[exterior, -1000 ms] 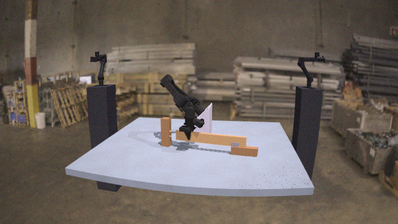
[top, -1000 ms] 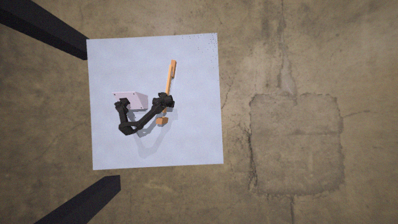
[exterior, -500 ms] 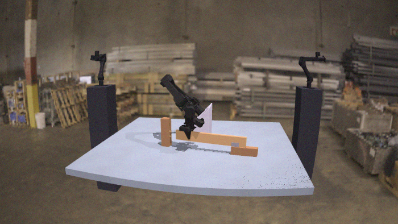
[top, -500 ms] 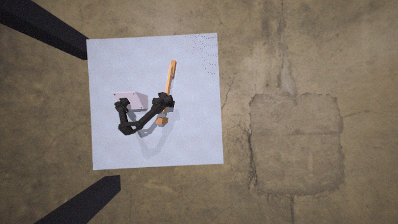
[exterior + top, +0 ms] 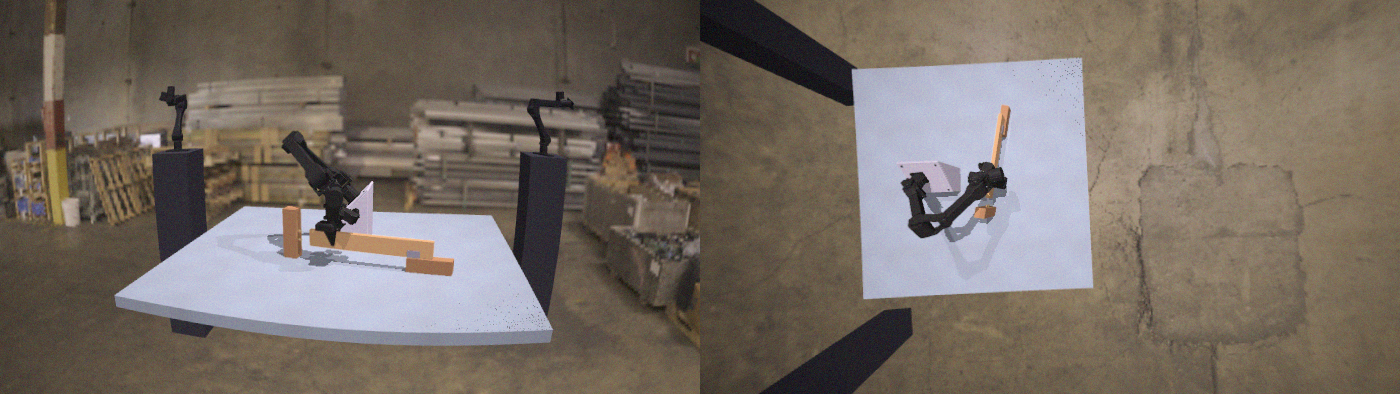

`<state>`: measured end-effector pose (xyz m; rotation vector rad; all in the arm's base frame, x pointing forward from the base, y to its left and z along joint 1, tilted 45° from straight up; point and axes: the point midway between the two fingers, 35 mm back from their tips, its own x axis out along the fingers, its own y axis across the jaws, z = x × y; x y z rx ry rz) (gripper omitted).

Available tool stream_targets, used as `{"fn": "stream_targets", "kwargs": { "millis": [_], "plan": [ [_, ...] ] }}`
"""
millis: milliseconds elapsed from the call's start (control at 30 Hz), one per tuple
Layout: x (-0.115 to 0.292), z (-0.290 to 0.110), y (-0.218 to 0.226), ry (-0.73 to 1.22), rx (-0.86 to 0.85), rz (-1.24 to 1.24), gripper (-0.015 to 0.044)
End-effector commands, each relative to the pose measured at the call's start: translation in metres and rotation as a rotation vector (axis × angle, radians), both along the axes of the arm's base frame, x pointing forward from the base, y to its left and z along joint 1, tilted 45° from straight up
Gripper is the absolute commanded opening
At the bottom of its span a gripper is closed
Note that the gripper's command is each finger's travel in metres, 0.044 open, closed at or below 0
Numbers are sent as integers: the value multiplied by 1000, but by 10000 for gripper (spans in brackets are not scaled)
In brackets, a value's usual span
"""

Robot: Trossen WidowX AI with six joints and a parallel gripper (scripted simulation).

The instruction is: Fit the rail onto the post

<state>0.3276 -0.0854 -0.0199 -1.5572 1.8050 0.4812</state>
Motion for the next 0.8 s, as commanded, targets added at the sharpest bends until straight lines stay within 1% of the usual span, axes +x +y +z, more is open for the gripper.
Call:
{"fn": "stream_targets", "kwargs": {
  "millis": [0,767],
  "plan": [
    [0,1,3,-1,4,2,0],
    [-1,0,2,-1,4,2,0]
  ]
}}
